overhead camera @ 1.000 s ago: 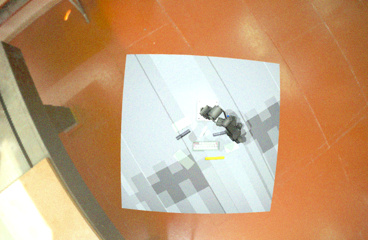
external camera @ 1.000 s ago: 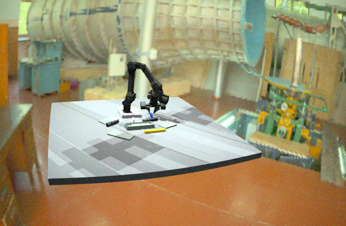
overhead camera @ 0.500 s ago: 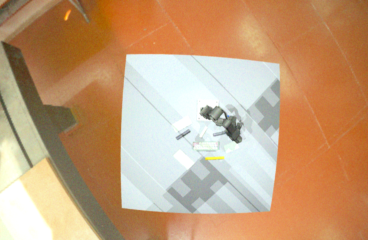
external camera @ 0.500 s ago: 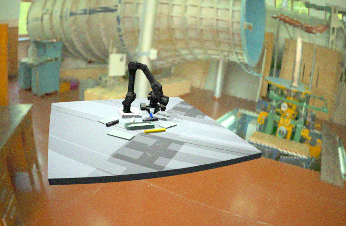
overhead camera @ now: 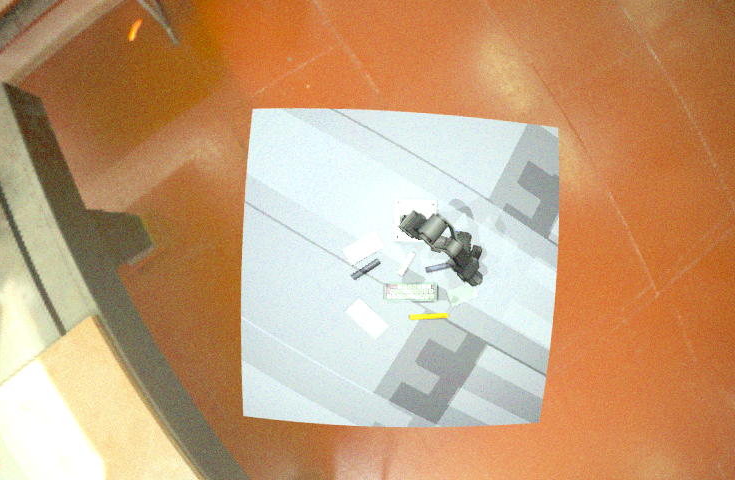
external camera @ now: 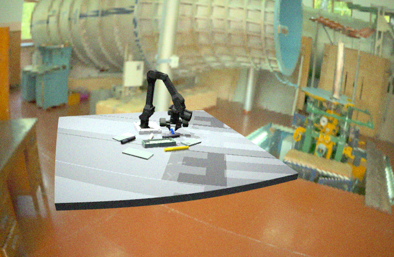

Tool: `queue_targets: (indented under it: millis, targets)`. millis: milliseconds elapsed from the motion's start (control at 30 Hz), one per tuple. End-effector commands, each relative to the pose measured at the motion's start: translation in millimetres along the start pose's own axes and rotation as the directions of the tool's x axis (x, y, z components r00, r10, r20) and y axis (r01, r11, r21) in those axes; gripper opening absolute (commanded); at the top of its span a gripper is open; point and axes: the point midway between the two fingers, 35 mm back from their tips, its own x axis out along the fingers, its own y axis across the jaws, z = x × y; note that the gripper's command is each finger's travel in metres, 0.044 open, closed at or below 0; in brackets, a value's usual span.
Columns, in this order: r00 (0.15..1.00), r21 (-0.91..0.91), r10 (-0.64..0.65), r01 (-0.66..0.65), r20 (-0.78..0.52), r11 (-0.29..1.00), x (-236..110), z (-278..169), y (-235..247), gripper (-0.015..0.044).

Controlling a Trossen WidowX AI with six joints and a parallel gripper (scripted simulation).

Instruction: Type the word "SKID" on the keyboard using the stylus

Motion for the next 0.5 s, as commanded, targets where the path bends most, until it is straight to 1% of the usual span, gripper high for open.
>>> queue_targets:
  millis: [0, 133, 233, 467]
  targets:
    - [1.0, 0.0, 0.0, 0.0, 0.0, 1.0, 0.0, 0.0, 0.0, 0.0124]
    - [1.0, 0.0, 0.0, 0.0, 0.0, 1.0, 0.0, 0.0, 0.0, 0.0019]
    - [1.0, 0.0, 0.0, 0.0, 0.0, 1.0, 0.0, 0.0, 0.0, 0.0]
    - [1.0, 0.0, 0.0, 0.0, 0.0, 1.0, -0.9, 0.4, -0.1, 0.0]
